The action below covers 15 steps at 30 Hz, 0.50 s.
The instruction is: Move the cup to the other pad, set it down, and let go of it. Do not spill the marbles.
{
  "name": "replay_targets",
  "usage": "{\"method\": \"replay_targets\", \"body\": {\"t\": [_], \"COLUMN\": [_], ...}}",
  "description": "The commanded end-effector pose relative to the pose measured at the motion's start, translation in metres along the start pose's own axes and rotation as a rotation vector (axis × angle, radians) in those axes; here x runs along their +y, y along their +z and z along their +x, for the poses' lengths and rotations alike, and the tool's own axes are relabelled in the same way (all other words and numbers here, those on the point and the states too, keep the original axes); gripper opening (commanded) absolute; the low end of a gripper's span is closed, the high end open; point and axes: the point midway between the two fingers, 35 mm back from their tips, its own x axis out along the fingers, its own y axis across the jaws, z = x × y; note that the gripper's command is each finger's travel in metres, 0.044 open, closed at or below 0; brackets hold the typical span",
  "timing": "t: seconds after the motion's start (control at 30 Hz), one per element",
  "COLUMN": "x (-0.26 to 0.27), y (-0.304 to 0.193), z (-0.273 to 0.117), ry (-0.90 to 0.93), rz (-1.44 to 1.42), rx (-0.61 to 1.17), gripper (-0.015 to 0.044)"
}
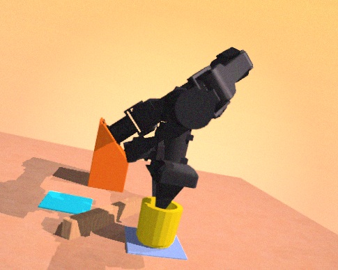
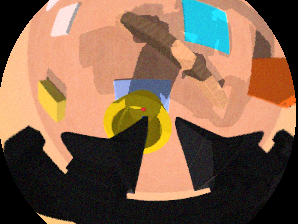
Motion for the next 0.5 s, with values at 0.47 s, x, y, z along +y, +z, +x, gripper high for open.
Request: {"method": "replay_targets", "body": {"t": [0.47], "x": [-0.002], "y": [-0.001], "z": [0.015], "ry": [-0.002], "rz": [0.000], "rx": [0.003], "gripper": [0.0140]}}
